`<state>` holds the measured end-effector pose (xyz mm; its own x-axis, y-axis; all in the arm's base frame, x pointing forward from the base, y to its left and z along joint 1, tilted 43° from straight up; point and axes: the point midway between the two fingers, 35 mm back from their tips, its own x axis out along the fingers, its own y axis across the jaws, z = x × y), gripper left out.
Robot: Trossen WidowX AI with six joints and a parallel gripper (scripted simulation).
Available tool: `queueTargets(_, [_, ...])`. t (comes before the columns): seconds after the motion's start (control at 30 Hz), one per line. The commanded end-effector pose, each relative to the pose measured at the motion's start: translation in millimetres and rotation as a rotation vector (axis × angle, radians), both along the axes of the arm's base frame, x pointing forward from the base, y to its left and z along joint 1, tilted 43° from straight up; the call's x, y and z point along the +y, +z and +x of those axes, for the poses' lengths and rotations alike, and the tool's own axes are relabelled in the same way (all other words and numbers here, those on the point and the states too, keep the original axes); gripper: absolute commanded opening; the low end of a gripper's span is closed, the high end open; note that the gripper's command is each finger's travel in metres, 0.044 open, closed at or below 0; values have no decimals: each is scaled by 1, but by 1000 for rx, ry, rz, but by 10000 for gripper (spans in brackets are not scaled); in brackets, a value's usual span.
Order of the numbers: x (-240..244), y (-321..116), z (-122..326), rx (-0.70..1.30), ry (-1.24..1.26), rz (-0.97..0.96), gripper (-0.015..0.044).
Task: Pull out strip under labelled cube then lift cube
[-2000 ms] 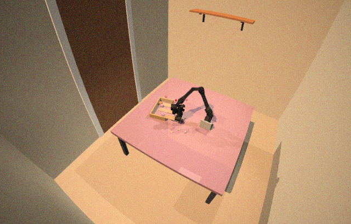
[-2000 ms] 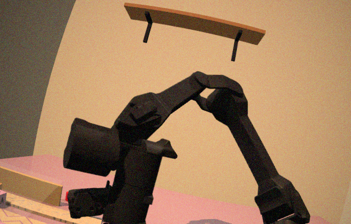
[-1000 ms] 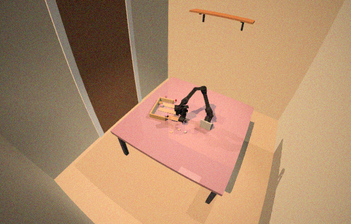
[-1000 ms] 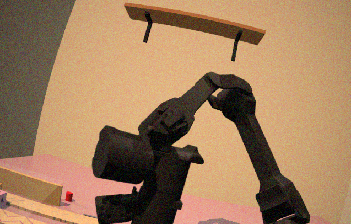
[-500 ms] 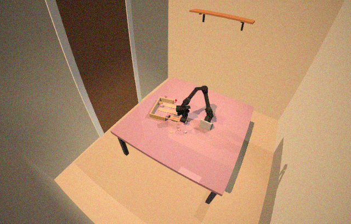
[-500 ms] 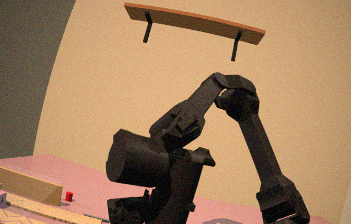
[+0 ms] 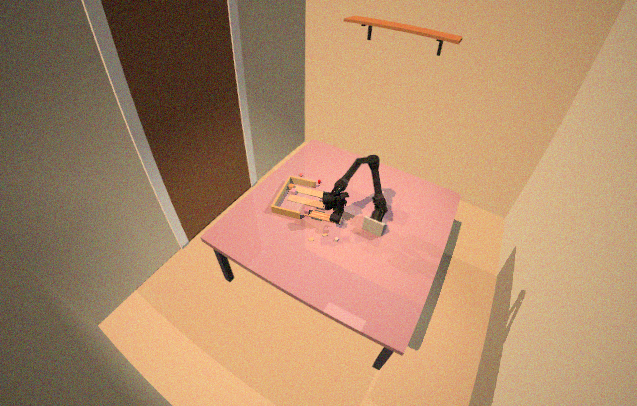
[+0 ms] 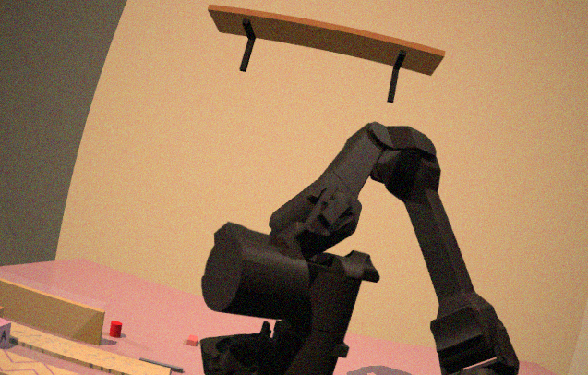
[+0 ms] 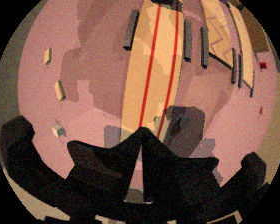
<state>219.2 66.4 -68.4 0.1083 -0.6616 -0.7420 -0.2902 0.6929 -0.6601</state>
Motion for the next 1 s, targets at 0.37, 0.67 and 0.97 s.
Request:
queueTargets(0.37, [-13, 0, -26, 32, -15, -17, 0])
queueTargets(0.67, [-13, 0, -27, 32, -15, -17, 0])
queueTargets(0.97, [-13, 0, -27, 32, -15, -17, 0])
